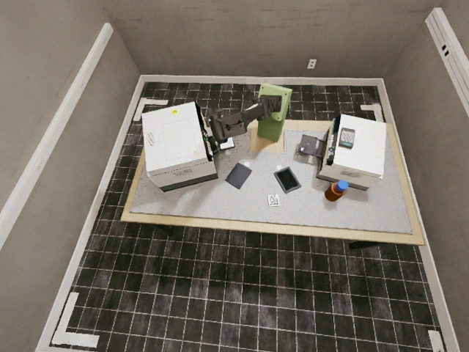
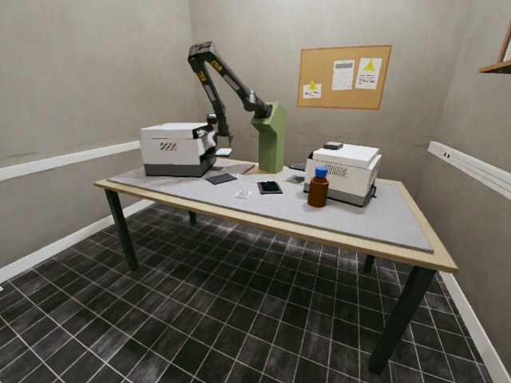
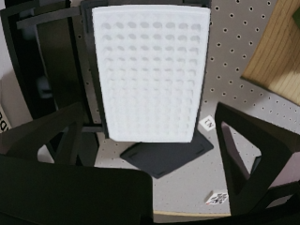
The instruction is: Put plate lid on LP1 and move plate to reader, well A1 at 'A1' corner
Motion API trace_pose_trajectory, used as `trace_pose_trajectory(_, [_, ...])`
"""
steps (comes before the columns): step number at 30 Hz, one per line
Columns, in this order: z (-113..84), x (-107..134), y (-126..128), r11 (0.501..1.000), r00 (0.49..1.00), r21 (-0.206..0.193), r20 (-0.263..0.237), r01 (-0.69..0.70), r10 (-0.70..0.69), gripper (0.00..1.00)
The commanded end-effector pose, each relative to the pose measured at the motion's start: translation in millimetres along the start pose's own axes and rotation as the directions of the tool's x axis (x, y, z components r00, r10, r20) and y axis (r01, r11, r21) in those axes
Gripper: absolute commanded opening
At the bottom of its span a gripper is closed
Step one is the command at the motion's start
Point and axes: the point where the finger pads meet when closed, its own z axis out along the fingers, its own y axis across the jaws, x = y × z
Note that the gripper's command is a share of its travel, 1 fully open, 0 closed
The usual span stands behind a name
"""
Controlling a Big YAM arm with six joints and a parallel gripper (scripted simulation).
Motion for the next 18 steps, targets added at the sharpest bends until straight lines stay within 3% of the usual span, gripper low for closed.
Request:
trace_pose_trajectory(1, [0.8,-4.1,-10.7,0.999,0.999,0.007,0.0,-0.032,0.032,1.0])
trace_pose_trajectory(7, [7.6,1.2,-15.2,1.0,1.0,0.022,-0.003,-0.016,0.016,1.0])
trace_pose_trajectory(18, [11.2,-0.8,-6.6,1.0,1.0,0.008,-0.003,-0.013,0.013,1.0])
